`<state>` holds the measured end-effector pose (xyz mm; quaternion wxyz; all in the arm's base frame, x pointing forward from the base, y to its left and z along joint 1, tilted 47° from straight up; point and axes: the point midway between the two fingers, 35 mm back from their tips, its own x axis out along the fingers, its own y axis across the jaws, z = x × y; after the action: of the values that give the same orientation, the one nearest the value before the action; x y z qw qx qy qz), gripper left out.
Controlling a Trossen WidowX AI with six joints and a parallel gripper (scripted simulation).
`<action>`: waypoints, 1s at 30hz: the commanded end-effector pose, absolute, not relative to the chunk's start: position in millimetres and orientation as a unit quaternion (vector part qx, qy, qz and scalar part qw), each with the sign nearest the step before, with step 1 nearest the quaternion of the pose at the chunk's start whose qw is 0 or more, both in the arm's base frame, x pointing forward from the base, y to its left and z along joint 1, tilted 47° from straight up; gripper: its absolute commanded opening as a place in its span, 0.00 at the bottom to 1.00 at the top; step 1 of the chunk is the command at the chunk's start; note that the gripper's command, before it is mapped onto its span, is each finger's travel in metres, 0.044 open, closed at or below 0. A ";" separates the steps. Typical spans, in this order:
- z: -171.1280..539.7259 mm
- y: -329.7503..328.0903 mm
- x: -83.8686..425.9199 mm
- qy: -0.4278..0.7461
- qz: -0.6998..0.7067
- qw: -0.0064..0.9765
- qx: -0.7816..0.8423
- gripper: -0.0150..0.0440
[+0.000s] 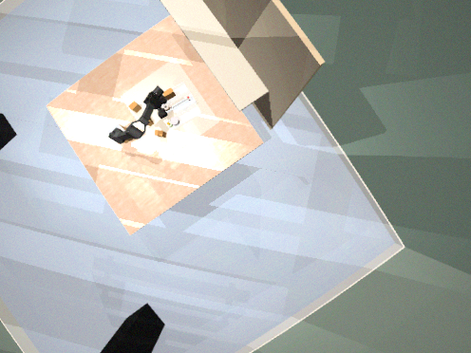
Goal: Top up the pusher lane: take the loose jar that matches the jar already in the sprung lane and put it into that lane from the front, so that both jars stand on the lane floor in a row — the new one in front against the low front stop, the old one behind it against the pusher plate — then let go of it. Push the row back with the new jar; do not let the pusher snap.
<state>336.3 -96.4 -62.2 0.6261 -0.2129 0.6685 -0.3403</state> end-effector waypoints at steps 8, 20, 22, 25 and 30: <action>-60.3 -99.2 336.3 0.662 -0.348 0.628 -0.215 0.25; -60.4 -98.9 334.4 0.662 -0.348 0.628 -0.215 0.25; -60.4 -98.8 334.0 0.662 -0.348 0.628 -0.215 0.25; -60.4 -98.7 333.5 0.662 -0.348 0.628 -0.215 0.25; -60.5 -98.5 332.7 0.662 -0.348 0.628 -0.215 0.25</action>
<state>331.8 -95.9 -62.2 0.6261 -0.2138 0.6685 -0.3397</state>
